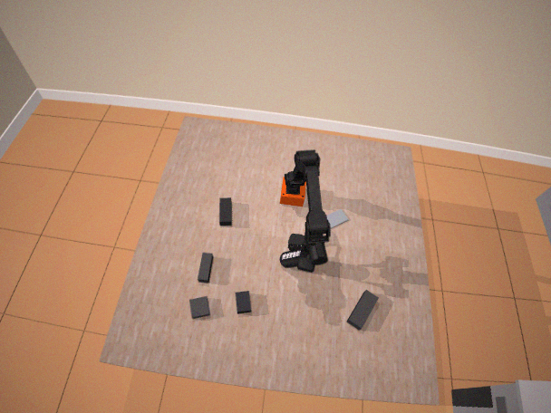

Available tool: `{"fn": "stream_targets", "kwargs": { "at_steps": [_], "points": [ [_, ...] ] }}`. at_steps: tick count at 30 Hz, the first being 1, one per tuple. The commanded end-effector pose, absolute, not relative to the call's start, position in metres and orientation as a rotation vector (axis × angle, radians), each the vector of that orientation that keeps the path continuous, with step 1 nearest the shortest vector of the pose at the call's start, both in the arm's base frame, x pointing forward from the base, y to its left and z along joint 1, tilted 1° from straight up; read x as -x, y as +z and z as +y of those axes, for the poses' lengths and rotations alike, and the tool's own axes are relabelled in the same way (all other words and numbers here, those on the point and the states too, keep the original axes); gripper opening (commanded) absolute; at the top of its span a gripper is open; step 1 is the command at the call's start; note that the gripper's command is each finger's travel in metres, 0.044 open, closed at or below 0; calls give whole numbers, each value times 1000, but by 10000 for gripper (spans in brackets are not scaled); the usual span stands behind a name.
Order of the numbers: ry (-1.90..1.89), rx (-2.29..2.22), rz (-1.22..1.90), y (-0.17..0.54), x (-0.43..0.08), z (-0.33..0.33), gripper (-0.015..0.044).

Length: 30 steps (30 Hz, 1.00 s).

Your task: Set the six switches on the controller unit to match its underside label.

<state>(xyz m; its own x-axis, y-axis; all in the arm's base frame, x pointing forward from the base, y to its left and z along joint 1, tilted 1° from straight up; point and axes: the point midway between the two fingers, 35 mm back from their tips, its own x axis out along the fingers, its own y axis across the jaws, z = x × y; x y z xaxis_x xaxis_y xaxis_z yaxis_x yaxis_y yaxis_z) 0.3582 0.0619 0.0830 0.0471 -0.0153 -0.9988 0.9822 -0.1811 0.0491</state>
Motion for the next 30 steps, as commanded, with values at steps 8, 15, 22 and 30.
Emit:
{"fn": "stream_targets", "kwargs": {
  "at_steps": [8,15,22,30],
  "points": [
    [-1333,-1350,1078,72,-358,67,338],
    [-1333,-1350,1078,68,-359,71,338],
    [-1333,-1351,1078,64,-360,75,338],
    [-1333,-1351,1079,60,-361,80,338]
  ]
}}
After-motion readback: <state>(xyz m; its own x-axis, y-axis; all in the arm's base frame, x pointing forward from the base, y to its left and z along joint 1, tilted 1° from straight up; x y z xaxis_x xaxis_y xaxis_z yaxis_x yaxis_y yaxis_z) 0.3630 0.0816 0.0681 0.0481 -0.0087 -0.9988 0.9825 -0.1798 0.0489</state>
